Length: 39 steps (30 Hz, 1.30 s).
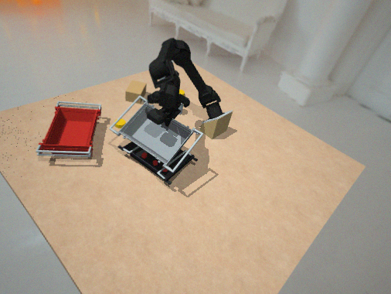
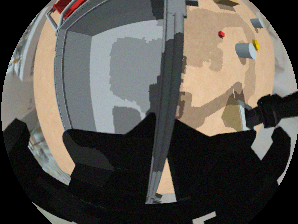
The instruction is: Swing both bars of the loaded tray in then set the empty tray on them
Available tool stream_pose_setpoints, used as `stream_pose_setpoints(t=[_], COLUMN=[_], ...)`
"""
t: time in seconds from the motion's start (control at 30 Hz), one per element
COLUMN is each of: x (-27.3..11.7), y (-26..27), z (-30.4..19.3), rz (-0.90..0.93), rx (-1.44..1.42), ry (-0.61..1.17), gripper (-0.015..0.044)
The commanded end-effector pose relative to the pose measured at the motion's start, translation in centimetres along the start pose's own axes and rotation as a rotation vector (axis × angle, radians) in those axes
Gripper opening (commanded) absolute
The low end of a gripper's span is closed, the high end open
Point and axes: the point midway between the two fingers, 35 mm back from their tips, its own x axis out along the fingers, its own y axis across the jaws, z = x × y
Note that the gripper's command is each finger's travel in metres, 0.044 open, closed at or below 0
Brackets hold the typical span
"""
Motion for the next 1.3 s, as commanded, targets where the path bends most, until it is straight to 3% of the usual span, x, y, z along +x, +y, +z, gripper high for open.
stream_pose_setpoints(t=[0.0,1.27], x=[-0.40,-0.25], y=[-0.02,-0.07], z=[-0.02,0.07], rz=[0.015,0.015], rx=[0.003,0.003], ry=[-0.003,-0.003], gripper=[0.0000,0.0000])
